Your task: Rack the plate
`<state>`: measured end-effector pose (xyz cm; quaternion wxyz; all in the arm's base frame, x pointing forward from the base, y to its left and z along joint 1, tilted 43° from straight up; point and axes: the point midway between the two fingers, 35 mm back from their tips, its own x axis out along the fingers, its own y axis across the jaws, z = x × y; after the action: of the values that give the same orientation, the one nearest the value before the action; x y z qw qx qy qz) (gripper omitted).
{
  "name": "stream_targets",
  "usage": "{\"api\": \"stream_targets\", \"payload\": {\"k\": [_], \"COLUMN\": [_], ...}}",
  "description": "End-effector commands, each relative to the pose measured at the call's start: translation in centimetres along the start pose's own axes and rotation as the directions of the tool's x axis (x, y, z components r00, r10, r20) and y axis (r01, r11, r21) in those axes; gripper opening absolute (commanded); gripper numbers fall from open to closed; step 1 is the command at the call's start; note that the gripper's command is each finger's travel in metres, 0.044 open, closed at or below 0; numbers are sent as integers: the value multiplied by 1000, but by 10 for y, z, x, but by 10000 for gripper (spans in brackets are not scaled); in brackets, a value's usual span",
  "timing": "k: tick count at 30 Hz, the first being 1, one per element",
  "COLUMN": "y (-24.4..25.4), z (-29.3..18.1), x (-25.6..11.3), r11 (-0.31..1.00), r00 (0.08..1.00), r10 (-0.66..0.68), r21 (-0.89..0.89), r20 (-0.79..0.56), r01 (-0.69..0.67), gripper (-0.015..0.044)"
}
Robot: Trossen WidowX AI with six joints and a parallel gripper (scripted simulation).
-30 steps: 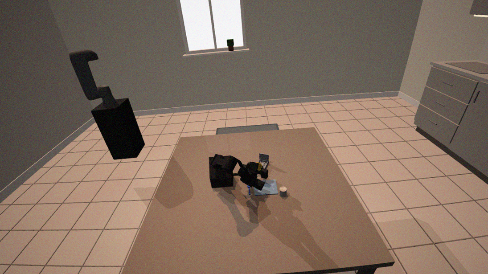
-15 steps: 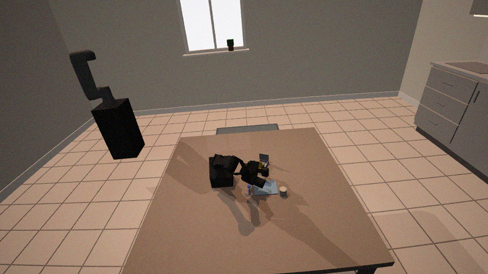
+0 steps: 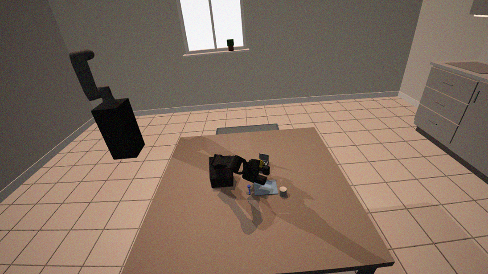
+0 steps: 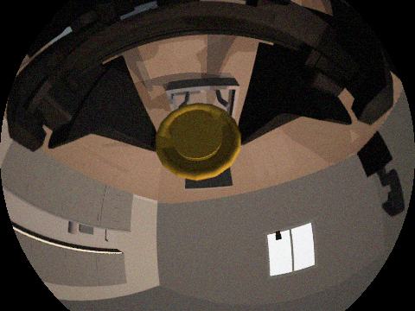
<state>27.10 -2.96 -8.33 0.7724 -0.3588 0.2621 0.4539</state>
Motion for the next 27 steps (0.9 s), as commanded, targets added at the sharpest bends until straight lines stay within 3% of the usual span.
{"api": "stream_targets", "payload": {"k": [1, 27], "y": [4, 11], "z": [2, -14], "x": [8, 20], "r11": [1000, 1000], "r00": [1000, 1000], "r10": [6, 8], "r21": [4, 6], "r20": [1, 3], "r01": [-6, -8], "gripper": [0, 0]}}
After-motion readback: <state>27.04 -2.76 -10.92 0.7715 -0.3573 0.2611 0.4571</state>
